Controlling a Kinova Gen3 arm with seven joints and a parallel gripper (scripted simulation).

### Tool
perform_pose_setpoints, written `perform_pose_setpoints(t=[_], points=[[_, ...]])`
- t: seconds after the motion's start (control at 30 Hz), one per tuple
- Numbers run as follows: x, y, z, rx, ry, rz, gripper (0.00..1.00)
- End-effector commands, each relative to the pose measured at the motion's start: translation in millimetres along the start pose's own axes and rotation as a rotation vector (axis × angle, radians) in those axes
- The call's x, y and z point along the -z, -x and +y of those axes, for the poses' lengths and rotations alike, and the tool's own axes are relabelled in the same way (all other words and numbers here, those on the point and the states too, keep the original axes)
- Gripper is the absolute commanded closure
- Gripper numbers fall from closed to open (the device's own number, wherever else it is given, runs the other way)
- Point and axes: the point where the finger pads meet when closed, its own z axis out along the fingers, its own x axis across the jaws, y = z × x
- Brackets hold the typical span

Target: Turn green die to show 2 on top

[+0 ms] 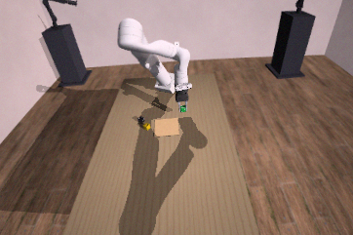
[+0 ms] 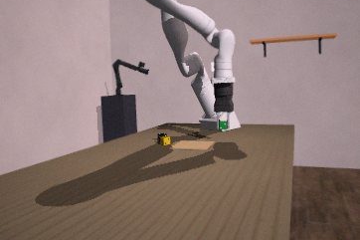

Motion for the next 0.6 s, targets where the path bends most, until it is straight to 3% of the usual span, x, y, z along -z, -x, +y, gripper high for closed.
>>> perform_pose_setpoints(t=[0.0,0.3,0.57], points=[[7.6,1.7,-8.1,-0.013,-0.023,-0.012,0.43],[36.4,1.4,-7.4,-0.014,-0.023,-0.012,0.43],[45.8,1.3,-7.2,-0.014,-0.023,-0.012,0.43]])
